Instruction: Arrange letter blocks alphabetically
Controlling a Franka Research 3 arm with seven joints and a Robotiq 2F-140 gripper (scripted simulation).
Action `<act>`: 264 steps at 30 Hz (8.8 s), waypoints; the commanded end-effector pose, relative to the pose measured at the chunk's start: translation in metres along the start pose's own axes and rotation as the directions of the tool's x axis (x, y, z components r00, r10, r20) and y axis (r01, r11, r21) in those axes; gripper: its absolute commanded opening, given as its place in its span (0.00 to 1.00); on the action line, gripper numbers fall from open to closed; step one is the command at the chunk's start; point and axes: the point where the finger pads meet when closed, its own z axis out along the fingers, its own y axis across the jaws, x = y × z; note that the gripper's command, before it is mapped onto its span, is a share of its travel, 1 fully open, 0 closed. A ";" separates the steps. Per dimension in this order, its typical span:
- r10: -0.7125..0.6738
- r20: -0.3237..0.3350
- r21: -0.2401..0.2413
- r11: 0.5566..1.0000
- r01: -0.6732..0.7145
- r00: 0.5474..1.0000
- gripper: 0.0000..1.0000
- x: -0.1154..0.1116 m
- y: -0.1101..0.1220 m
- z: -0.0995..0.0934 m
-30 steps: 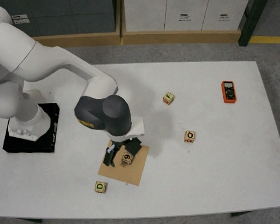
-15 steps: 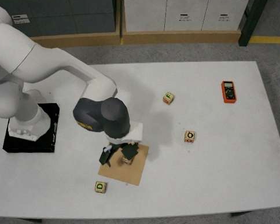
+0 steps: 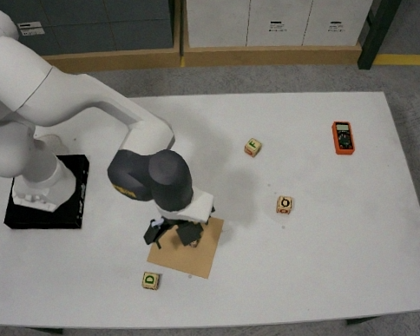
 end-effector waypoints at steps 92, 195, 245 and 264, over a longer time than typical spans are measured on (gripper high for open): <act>0.978 0.000 0.010 0.210 -0.978 0.210 1.00 0.023 0.046 0.006; 0.364 0.011 0.003 -0.931 -0.364 -0.931 1.00 0.042 0.101 0.015; -0.312 0.012 -0.003 -0.950 0.312 -0.950 1.00 0.048 0.129 0.020; -0.537 0.011 -0.005 -0.844 0.537 -0.844 1.00 0.050 0.139 0.021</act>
